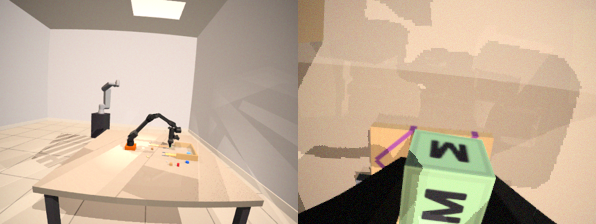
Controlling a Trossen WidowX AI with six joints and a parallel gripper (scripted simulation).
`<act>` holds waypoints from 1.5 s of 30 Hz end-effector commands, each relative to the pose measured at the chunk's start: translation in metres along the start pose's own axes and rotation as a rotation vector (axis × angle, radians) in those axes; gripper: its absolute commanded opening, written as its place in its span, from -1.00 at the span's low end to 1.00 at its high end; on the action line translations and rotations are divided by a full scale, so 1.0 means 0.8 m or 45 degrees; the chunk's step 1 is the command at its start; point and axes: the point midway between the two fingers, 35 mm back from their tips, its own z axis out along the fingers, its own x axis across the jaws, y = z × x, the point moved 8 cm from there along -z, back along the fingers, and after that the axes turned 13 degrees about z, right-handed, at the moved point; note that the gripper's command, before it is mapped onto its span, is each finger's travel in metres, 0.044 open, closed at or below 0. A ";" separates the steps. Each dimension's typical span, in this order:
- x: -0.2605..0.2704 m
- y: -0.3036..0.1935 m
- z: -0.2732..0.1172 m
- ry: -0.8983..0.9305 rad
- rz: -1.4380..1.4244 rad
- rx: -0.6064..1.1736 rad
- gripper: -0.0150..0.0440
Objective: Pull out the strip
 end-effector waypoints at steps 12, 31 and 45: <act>-0.019 -0.025 -0.026 -0.002 -0.002 -0.001 -0.49; -0.060 -0.078 -0.054 -0.006 -0.004 0.002 -0.49; -0.098 -0.127 -0.052 -0.009 -0.004 0.006 -0.49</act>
